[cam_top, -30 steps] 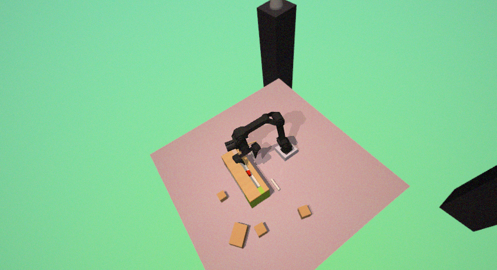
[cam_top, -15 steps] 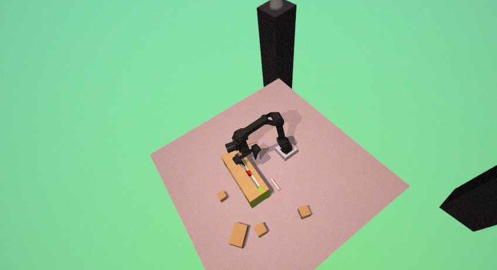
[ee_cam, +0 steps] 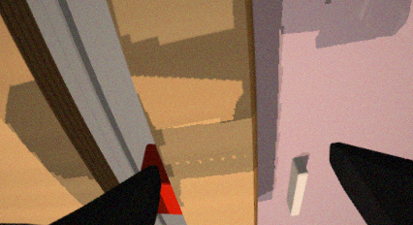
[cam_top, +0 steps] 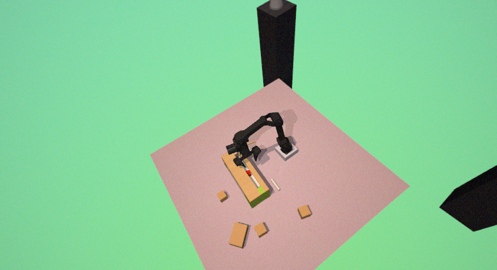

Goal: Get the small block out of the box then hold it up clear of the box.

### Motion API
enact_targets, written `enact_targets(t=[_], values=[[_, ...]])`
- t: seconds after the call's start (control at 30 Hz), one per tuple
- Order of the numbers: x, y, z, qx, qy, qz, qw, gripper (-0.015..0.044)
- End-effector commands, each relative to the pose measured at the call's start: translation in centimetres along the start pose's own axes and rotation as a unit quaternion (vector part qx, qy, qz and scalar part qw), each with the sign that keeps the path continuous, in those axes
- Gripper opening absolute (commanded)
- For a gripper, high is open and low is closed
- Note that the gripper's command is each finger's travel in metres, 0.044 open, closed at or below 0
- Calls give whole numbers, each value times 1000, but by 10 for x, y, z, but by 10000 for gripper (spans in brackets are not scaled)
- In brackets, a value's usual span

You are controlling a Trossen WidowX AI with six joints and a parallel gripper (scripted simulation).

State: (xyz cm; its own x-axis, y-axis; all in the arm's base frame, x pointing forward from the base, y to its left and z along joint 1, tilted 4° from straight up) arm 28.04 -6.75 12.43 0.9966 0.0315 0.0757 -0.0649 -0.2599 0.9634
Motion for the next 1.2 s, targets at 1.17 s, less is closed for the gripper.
enact_targets(t=[1.17], values=[[1,-39,-30,3,0,-1,1000,400]])
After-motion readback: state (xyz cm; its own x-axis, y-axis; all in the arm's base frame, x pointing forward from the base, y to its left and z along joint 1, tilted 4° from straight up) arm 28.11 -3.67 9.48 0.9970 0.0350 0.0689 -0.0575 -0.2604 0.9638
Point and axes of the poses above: the point midway between the two fingers, 35 mm back from their tips, its own y axis back along the fingers, its own x axis across the jaws, z = x × y, the point moved 2 cm from there along y, back along the fingers, and after that the axes turned 10 degrees about y, right-handed, at the moved point
